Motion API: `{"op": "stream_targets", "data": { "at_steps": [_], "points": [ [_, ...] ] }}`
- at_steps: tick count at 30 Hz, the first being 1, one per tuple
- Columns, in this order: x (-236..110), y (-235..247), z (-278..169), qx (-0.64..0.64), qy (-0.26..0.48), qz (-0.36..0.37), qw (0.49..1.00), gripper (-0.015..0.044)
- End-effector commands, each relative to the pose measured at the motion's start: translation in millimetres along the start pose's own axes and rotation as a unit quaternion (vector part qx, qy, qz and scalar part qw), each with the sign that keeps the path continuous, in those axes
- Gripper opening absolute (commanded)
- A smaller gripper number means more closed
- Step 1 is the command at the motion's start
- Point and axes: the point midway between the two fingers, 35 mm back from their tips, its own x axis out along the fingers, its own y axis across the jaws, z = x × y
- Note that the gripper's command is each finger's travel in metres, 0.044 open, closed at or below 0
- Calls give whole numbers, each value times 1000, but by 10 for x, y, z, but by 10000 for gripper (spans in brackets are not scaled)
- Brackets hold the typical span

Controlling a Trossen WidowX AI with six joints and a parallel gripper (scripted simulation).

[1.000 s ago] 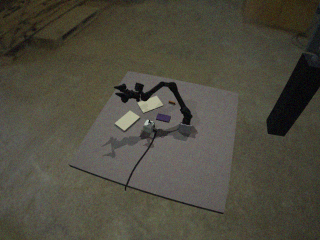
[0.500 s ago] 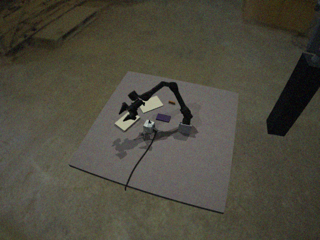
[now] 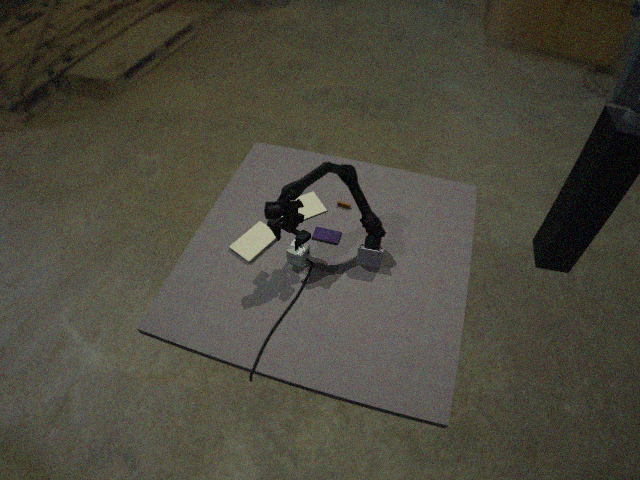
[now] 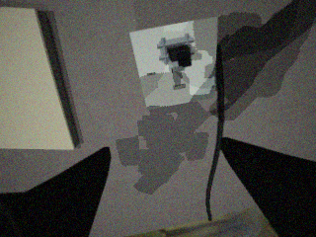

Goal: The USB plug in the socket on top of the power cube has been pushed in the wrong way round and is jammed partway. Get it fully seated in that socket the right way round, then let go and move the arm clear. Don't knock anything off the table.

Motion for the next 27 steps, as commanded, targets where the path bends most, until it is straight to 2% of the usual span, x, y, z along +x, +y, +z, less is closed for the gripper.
{"op": "stream_targets", "data": {
  "at_steps": [1,27],
  "points": [
    [-139,-148,443,-92,-118,-18,988,440],
    [10,-164,522,-92,-119,-18,988,440]
  ]
}}
